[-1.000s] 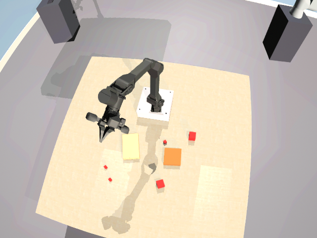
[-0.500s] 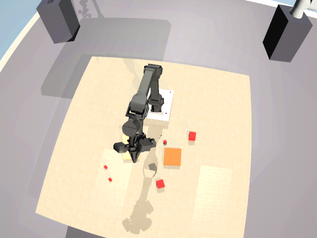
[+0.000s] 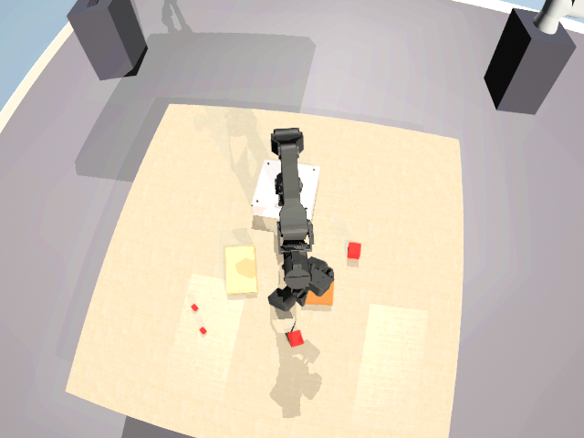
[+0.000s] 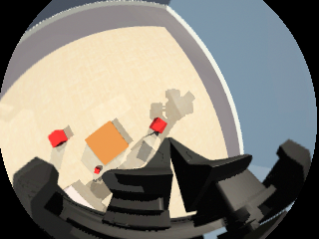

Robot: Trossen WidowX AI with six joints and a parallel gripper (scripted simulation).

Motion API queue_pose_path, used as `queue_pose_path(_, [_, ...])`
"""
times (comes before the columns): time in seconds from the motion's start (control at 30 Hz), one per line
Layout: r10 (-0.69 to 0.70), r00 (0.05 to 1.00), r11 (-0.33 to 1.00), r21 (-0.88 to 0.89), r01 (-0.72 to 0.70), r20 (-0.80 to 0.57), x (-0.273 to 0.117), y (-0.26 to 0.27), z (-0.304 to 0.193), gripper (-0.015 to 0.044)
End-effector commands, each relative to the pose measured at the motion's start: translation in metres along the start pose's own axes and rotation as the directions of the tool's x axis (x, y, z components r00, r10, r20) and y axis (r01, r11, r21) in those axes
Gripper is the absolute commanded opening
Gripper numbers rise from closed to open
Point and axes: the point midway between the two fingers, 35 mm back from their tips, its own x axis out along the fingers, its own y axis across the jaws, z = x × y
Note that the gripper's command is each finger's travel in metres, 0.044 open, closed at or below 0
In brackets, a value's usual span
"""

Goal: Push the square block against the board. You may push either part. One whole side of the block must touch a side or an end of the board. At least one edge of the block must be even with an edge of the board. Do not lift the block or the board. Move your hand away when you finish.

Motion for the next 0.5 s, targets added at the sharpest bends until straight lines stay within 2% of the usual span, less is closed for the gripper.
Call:
queue_pose_path(0.0, [0.098, 0.995, 0.993, -0.065, -0.100, -0.035, 0.019, 0.036, 0.006, 0.0000])
queue_pose_path(0.47, [0.335, 0.908, 0.846, -0.343, -0.408, -0.252, 0.067, 0.175, 0.008, 0.0000])
